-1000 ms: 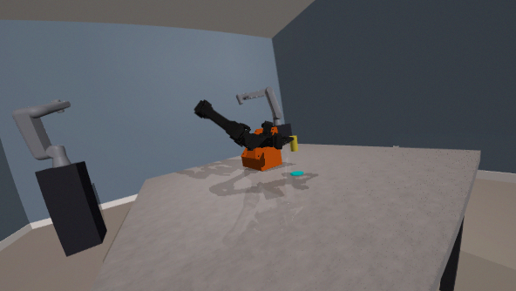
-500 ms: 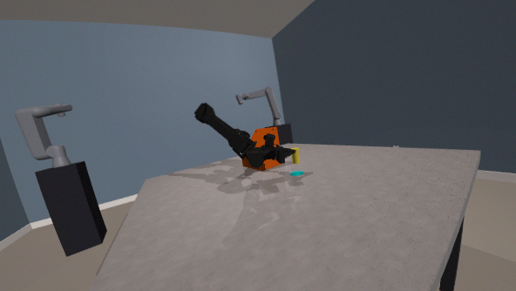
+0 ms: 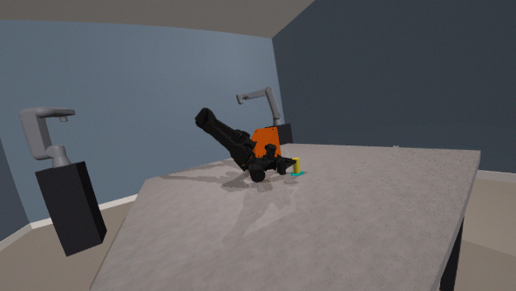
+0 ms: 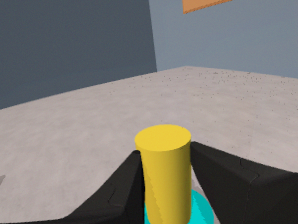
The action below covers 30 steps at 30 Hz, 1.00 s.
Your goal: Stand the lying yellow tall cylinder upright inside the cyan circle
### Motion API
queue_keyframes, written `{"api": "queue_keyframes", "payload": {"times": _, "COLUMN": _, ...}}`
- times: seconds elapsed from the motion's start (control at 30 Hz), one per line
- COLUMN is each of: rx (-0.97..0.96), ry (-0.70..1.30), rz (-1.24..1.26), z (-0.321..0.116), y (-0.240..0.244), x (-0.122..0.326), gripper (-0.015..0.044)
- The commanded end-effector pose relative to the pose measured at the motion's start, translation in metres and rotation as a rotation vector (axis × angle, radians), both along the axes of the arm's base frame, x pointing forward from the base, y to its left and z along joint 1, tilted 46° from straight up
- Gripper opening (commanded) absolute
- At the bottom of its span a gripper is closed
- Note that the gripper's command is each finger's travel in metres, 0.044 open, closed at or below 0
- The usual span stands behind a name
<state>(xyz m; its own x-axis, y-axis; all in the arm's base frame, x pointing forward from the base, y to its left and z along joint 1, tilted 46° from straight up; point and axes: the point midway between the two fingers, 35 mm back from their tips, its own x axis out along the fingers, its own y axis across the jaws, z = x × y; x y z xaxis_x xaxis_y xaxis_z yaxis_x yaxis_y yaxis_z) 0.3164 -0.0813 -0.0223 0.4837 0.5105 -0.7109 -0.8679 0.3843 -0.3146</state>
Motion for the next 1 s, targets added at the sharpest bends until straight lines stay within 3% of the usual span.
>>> {"api": "queue_keyframes", "payload": {"times": 0.0, "rx": -0.001, "ry": -0.006, "rz": 0.004, "z": 0.000, "y": -0.003, "x": 0.002, "gripper": 0.0105}}
{"api": "queue_keyframes", "payload": {"times": 0.23, "rx": -0.001, "ry": -0.006, "rz": 0.004, "z": 0.000, "y": -0.003, "x": 0.002, "gripper": 0.0105}}
{"api": "queue_keyframes", "payload": {"times": 0.6, "rx": -0.001, "ry": -0.006, "rz": 0.004, "z": 0.000, "y": -0.003, "x": 0.002, "gripper": 0.0394}}
{"api": "queue_keyframes", "payload": {"times": 0.97, "rx": -0.003, "ry": -0.011, "rz": 0.007, "z": 0.028, "y": 0.025, "x": 0.007, "gripper": 0.0400}}
